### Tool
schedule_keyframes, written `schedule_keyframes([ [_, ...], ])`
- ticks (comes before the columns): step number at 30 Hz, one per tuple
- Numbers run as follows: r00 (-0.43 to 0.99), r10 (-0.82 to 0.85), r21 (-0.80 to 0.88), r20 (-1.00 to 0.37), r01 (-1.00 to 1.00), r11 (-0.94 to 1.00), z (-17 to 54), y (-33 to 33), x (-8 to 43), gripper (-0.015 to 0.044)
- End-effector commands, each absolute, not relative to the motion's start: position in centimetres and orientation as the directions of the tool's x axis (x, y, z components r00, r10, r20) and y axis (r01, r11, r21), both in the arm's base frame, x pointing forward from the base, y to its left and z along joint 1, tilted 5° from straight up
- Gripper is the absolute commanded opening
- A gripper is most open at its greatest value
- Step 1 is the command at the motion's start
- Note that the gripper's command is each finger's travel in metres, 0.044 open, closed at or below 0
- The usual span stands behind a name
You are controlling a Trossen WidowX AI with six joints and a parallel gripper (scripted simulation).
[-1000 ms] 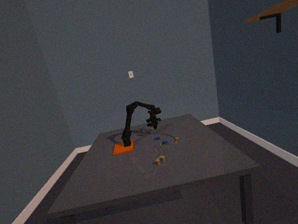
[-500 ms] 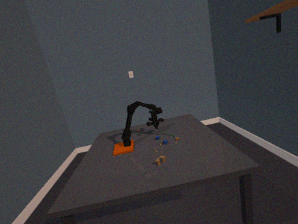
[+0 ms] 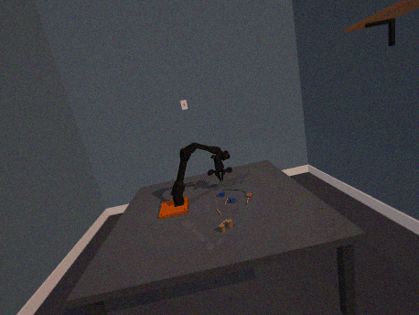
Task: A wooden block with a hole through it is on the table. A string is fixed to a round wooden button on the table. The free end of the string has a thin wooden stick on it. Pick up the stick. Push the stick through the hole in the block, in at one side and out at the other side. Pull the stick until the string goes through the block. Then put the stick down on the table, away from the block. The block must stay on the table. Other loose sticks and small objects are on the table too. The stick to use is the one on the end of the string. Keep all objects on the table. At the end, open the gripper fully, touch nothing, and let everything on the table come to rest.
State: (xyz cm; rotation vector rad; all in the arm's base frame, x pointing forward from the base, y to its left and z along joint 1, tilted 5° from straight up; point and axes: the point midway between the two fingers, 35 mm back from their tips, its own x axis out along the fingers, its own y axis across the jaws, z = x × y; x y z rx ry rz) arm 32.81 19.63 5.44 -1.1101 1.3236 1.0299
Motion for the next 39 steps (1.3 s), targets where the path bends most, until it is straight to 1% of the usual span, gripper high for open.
schedule_keyframes([
  [1, 0.008, -0.057, -0.027, -0.998, -0.943, 0.331, 5.4, 19.5, 33.2, 0.0],
  [10, 0.009, -0.056, -0.042, -0.998, -0.785, 0.618, 5.5, 19.2, 33.9, 0.0],
  [21, 0.011, -0.056, -0.054, -0.998, -0.48, 0.875, 5.6, 18.8, 34.8, 0.0],
  [30, 0.011, -0.055, -0.056, -0.998, -0.171, 0.984, 5.6, 18.5, 35.5, 0.0],
  [39, 0.012, -0.054, -0.052, -0.998, 0.156, 0.986, 5.6, 18.1, 36.2, 0.0],
])
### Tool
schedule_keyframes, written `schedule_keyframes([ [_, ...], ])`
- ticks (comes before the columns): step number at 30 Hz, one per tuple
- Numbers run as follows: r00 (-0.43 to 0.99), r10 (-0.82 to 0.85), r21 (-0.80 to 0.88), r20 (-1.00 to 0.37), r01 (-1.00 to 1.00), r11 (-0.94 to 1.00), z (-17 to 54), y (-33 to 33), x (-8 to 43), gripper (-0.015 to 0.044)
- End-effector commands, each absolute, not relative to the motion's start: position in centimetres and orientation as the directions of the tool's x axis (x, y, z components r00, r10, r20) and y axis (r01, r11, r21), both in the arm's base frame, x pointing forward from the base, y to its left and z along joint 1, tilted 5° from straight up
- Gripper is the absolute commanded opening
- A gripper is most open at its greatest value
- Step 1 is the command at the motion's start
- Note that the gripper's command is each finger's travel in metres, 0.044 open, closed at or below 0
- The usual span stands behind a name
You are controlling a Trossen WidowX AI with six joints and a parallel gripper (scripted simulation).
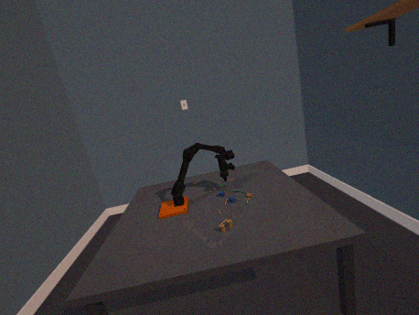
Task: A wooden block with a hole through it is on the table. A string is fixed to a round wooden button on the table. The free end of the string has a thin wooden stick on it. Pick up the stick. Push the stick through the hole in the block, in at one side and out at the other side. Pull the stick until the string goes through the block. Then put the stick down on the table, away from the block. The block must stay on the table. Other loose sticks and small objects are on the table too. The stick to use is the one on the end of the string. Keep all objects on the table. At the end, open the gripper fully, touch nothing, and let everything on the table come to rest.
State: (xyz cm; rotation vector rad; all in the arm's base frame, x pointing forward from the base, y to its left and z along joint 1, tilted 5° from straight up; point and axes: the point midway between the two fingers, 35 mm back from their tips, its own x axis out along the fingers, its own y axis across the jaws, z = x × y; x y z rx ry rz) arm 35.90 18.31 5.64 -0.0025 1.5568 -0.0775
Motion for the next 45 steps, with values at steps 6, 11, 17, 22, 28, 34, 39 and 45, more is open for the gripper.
schedule_keyframes([
  [6, 0.013, -0.054, -0.045, -0.998, 0.367, 0.929, 5.6, 17.9, 36.6, 0.0],
  [11, 0.014, -0.054, -0.038, -0.998, 0.53, 0.847, 5.7, 17.7, 37.0, 0.0],
  [17, 0.014, -0.053, -0.028, -0.998, 0.702, 0.712, 5.7, 17.4, 37.5, 0.0],
  [22, 0.015, -0.053, -0.018, -0.998, 0.819, 0.573, 5.7, 17.2, 37.9, 0.0],
  [28, 0.016, -0.053, -0.006, -0.998, 0.924, 0.381, 5.7, 16.9, 38.3, 0.0],
  [34, 0.016, -0.052, 0.007, -0.999, 0.985, 0.171, 5.7, 16.6, 38.7, 0.0],
  [39, 0.017, -0.052, 0.018, -0.999, 1.0, -0.01, 5.7, 16.4, 39.1, 0.0],
  [45, 0.018, -0.051, 0.029, -0.999, 0.973, -0.227, 5.7, 16.1, 39.5, 0.0],
])
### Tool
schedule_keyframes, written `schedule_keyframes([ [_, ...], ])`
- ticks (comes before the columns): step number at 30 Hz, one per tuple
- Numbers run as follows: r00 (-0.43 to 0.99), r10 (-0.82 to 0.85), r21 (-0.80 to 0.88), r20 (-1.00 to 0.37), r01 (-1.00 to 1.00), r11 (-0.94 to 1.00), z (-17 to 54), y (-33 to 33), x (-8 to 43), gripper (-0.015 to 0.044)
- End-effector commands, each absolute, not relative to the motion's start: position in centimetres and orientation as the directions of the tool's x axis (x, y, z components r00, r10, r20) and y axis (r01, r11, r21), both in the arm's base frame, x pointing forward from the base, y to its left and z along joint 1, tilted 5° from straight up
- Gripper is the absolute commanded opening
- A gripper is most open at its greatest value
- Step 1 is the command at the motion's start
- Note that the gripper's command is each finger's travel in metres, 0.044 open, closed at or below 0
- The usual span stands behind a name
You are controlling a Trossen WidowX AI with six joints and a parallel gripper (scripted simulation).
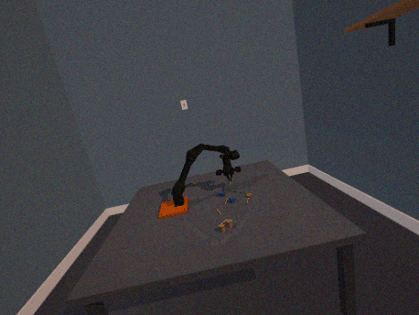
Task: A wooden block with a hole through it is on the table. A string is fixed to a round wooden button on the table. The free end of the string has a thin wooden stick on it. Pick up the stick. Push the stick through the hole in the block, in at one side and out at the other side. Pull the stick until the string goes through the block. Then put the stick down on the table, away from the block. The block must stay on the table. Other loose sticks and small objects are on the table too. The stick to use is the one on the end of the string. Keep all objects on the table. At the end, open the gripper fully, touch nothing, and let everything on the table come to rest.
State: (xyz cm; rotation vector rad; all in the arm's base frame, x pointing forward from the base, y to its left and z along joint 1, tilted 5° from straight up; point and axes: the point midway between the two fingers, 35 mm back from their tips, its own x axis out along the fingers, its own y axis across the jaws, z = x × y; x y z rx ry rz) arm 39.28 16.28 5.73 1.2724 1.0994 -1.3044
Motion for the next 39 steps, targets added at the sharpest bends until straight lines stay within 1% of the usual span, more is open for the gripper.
schedule_keyframes([
  [1, 0.018, -0.051, 0.031, -0.999, 0.964, -0.263, 5.7, 16.0, 39.6, 0.0],
  [4, 0.018, -0.051, 0.036, -0.999, 0.932, -0.361, 5.7, 15.9, 39.8, 0.0],
  [6, 0.018, -0.051, 0.037, -0.999, 0.923, -0.383, 5.7, 15.8, 39.9, 0.0],
  [39, 0.025, -0.045, 0.039, -0.999, 0.93, -0.367, 5.7, 19.0, 41.5, 0.0],
])
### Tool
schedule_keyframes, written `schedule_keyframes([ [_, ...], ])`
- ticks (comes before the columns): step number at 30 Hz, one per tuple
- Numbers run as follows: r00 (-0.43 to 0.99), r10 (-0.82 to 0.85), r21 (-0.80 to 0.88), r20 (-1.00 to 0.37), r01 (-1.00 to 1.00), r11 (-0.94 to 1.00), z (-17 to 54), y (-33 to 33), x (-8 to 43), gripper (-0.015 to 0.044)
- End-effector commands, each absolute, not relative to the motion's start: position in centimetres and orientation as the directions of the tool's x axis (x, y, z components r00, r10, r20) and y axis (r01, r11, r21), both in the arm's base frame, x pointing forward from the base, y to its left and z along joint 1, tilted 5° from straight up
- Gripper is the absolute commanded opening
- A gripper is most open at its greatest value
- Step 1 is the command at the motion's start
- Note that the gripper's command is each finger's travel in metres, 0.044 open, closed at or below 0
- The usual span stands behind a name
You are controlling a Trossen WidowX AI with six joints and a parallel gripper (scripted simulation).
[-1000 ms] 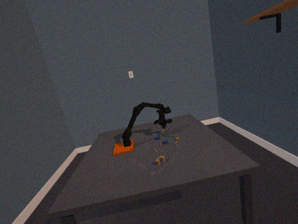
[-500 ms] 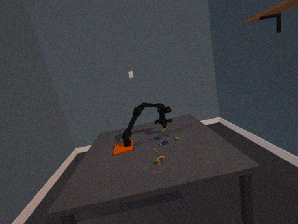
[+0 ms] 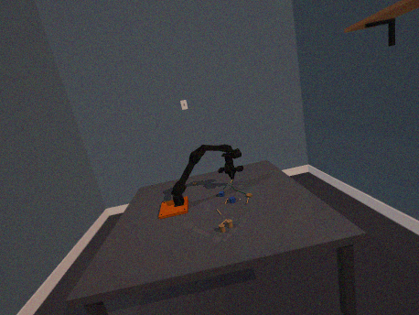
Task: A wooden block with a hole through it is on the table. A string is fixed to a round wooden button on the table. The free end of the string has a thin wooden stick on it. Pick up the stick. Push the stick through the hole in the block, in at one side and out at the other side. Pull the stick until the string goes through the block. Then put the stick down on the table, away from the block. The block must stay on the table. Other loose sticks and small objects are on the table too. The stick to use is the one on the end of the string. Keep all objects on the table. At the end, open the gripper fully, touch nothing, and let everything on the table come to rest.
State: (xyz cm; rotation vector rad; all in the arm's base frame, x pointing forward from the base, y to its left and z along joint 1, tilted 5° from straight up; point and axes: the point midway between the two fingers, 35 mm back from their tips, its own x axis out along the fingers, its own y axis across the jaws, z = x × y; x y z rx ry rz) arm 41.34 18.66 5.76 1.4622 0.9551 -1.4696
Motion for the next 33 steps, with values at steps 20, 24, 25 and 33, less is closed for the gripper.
schedule_keyframes([
  [20, 0.023, -0.043, 0.037, -0.999, 0.926, -0.376, 5.6, 21.4, 42.4, 0.0],
  [24, 0.023, -0.042, 0.037, -0.999, 0.925, -0.378, 5.6, 21.9, 42.5, 0.0],
  [25, 0.023, -0.041, 0.037, -0.999, 0.925, -0.379, 5.6, 22.0, 42.5, 0.0],
  [33, 0.023, -0.039, 0.036, -0.999, 0.923, -0.382, 5.5, 22.8, 42.7, 0.0],
])
